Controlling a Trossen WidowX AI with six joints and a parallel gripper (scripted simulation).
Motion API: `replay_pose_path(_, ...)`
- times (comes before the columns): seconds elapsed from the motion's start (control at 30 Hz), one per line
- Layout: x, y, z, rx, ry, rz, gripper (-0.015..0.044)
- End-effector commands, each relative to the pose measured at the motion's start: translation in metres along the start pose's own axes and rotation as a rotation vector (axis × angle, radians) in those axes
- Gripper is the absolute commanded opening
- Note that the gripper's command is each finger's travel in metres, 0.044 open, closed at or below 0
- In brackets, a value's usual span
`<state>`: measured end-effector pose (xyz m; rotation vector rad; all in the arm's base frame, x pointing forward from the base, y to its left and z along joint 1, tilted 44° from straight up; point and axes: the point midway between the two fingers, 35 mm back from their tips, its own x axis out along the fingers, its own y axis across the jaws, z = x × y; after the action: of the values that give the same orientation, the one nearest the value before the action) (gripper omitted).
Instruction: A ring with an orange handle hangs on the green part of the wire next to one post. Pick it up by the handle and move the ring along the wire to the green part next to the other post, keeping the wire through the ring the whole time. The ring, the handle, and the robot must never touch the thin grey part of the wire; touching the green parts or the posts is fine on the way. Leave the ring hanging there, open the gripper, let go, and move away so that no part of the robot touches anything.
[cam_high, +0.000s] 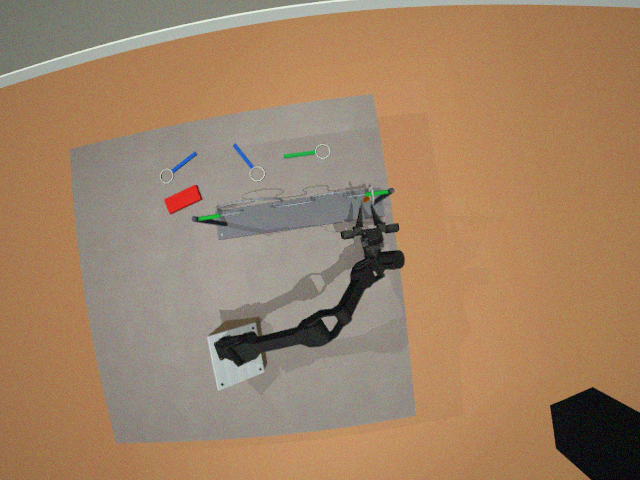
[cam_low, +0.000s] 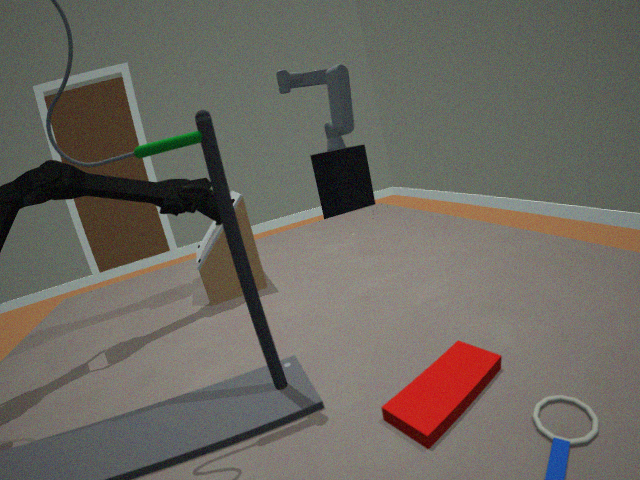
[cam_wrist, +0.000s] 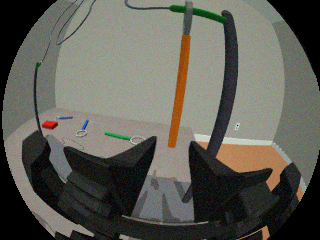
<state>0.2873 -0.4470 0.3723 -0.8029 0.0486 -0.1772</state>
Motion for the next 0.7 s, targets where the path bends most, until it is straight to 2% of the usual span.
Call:
replay_pose_path(0.0,0.007,-0.001,0.001,0.003,0.000,-0.002,0.0160)
replay_pose_path(0.67,0.040,-0.001,0.002,0.004,-0.001,-0.004,0.0160)
